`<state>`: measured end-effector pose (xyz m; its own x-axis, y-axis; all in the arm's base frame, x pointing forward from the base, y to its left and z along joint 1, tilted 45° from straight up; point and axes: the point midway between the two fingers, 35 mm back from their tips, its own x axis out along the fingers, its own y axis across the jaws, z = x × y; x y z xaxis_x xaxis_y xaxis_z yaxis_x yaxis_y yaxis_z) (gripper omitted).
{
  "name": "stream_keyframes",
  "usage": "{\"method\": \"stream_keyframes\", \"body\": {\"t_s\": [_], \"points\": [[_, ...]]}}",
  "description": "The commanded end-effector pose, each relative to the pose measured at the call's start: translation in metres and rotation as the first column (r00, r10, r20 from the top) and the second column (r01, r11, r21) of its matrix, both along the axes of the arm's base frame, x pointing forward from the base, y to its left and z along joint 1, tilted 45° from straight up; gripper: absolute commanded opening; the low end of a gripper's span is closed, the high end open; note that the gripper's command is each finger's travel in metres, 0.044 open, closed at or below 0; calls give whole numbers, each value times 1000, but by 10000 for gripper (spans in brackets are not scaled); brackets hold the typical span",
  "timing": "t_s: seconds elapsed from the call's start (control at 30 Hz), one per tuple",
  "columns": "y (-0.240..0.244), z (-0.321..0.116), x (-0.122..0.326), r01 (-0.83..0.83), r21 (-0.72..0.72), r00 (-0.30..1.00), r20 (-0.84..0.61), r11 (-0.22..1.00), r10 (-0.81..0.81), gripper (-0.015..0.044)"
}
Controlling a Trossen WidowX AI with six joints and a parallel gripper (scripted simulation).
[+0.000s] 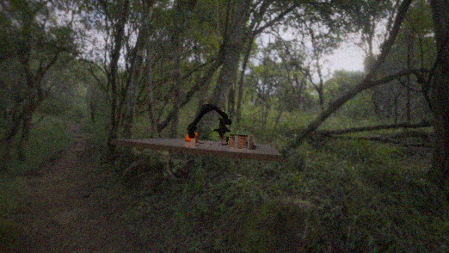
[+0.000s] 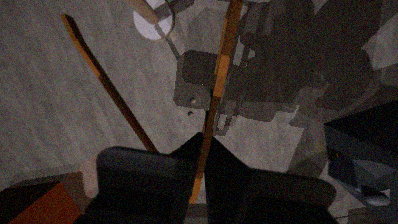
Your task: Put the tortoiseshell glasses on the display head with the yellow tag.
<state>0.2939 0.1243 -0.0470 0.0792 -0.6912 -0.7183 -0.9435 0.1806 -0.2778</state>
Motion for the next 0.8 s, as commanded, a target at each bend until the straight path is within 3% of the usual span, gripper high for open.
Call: {"method": "stream_keyframes", "body": {"t_s": [0.0,0.77], "points": [[0,0,1,-6,-5,1000,1,1000,6,0],[12,0,4,-6,-3,1000,1,1000,6,0]]}}
